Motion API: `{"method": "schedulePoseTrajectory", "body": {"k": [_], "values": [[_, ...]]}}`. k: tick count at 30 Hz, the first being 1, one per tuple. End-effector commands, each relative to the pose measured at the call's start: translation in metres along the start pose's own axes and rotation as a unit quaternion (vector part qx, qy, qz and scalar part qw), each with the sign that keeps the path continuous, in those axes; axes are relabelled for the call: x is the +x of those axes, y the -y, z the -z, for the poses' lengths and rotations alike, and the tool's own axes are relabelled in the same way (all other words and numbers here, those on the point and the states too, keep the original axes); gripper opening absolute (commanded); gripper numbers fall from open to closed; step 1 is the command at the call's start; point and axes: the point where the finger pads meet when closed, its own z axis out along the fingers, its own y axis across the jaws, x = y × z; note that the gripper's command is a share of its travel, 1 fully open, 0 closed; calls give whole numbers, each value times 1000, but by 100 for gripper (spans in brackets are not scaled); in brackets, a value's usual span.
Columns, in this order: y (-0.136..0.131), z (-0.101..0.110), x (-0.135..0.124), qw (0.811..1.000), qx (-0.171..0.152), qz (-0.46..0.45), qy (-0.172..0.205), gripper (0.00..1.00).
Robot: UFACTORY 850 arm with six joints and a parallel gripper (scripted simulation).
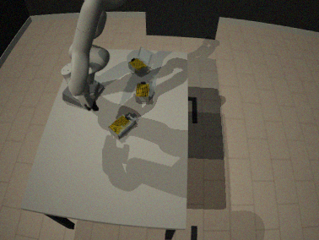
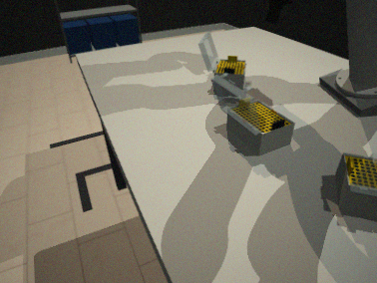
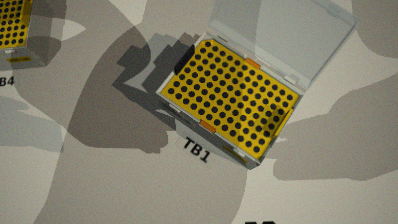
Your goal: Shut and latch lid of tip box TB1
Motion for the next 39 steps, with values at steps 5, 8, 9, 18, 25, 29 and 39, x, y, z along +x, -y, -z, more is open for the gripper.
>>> {"method": "schedulePoseTrajectory", "body": {"k": [5,8,9,18,25,29,39], "values": [[-1,0,0,1000,-1,0,0,0],[-5,-2,14,999,-7,-45,19,0],[-7,-3,19,998,-9,-61,25,0],[-21,-12,61,977,-26,-197,82,0],[-29,-16,84,955,-36,-270,113,0],[-35,-20,103,946,-40,-298,124,0],[-48,-27,140,946,-40,-298,124,0]]}}
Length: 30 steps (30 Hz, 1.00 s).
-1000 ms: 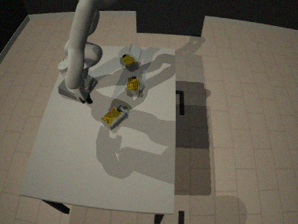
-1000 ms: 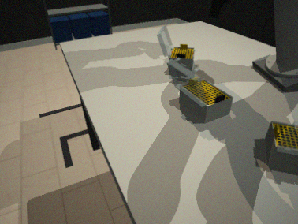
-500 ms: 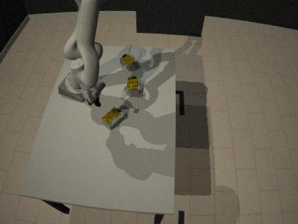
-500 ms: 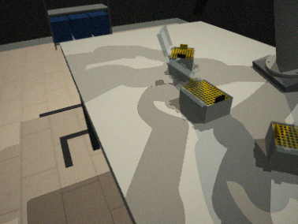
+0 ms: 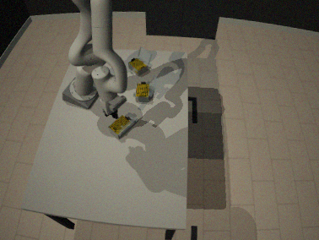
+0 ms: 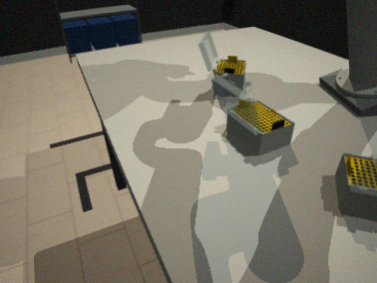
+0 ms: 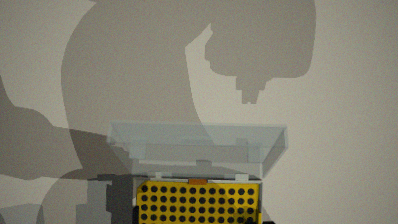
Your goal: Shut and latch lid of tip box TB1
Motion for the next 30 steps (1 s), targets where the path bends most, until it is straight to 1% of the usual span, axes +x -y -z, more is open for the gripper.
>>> {"method": "schedulePoseTrajectory", "body": {"k": [1,13,15,23,30], "values": [[5,-2,21,999,-15,-10,46,0],[21,-4,79,999,-15,-10,46,0],[21,-4,79,999,-15,-10,46,0],[32,-6,118,999,-15,-10,46,0],[32,-6,118,999,-15,-10,46,0]]}}
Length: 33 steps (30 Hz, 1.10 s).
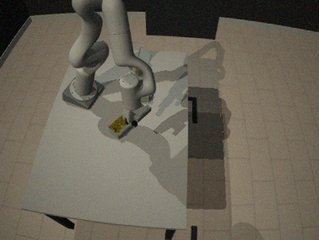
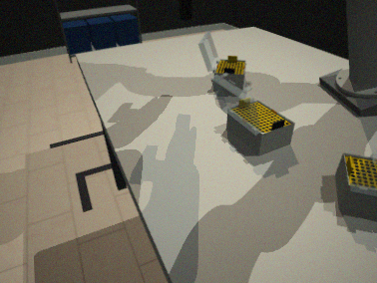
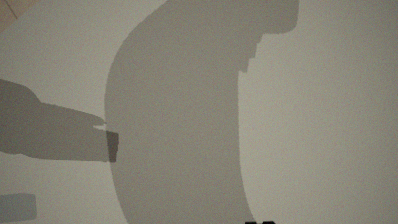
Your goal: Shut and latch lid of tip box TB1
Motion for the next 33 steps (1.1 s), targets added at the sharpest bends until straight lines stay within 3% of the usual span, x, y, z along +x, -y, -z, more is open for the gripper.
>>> {"method": "schedulePoseTrajectory", "body": {"k": [1,19,33], "values": [[0,1,2,1000,-1,0,0,0],[0,-3,2,1000,-1,0,0,0],[0,-26,2,1000,-1,0,0,0]]}}
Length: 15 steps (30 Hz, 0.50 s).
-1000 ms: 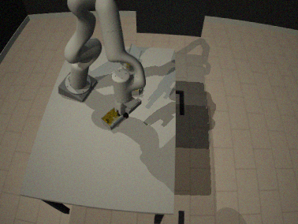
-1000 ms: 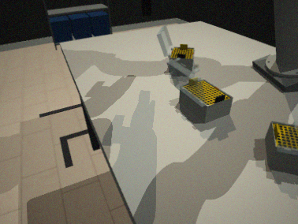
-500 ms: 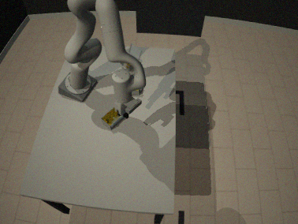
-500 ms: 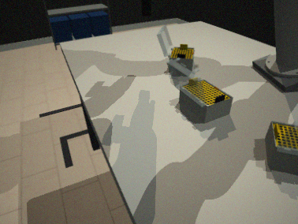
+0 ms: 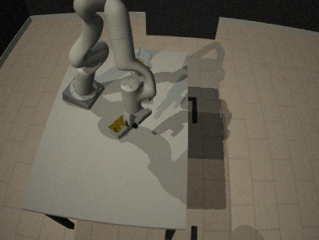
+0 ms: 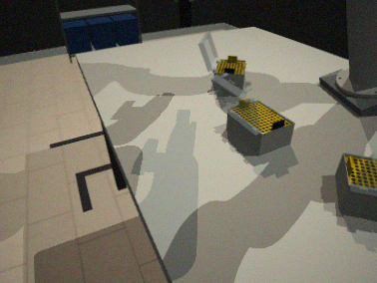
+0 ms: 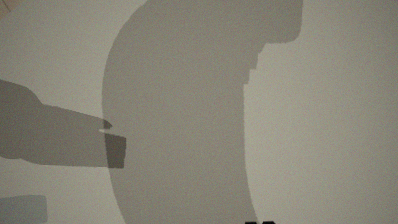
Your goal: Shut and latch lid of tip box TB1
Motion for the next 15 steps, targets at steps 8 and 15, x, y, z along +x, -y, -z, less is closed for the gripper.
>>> {"method": "schedulePoseTrajectory", "body": {"k": [8,15], "values": [[0,-16,1,1000,0,0,-1,0],[0,-28,1,1000,0,0,-1,0]]}}
